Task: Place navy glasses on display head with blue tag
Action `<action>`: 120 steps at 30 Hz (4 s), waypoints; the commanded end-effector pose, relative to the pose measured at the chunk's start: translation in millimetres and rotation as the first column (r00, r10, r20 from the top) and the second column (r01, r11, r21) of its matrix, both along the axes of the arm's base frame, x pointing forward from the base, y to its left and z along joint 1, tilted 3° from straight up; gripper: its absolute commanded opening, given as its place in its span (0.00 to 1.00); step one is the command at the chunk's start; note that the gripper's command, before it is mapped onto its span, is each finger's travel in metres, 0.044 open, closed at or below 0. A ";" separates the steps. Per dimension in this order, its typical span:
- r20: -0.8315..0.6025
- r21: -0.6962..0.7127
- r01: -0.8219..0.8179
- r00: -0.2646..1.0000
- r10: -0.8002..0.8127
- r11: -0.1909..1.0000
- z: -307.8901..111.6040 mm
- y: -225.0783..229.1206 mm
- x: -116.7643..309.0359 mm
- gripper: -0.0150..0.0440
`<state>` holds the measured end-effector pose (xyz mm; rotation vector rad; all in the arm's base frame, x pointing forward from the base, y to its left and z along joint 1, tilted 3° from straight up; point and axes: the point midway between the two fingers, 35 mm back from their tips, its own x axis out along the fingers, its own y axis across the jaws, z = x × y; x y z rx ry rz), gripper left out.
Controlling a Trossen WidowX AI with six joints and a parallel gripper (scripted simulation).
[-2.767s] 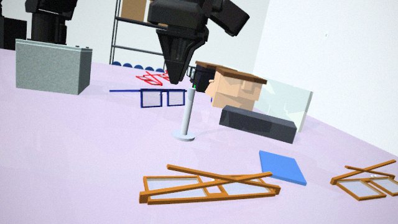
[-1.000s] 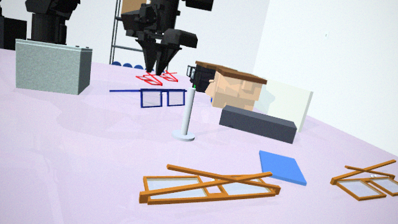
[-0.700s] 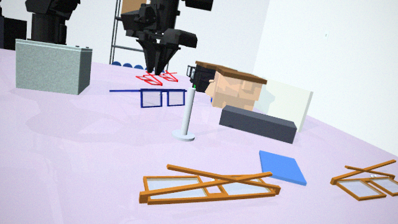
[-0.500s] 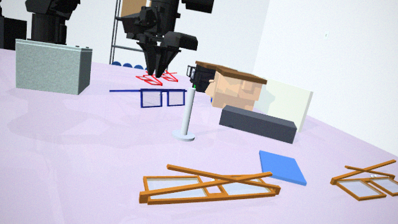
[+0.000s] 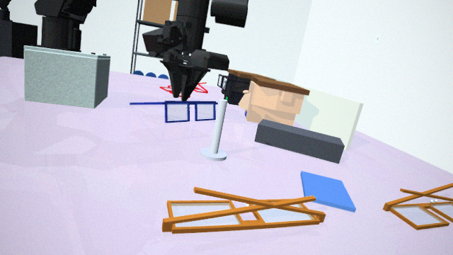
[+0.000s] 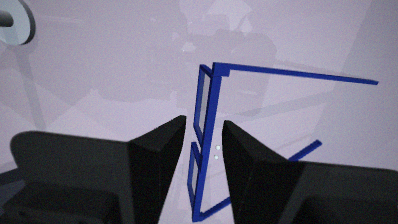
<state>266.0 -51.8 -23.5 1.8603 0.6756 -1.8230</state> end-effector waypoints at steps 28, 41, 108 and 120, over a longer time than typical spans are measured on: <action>-0.004 0.006 0.002 1.000 -0.002 1.000 -30.7 4.7 -4.8 0.46; -0.004 0.001 -0.001 1.000 0.001 1.000 -30.4 2.8 -2.9 0.32; 0.002 -0.011 0.002 1.000 -0.002 1.000 80.0 -152.0 53.1 0.25; 0.001 -0.016 0.002 1.000 -0.002 1.000 72.6 -219.8 50.1 0.25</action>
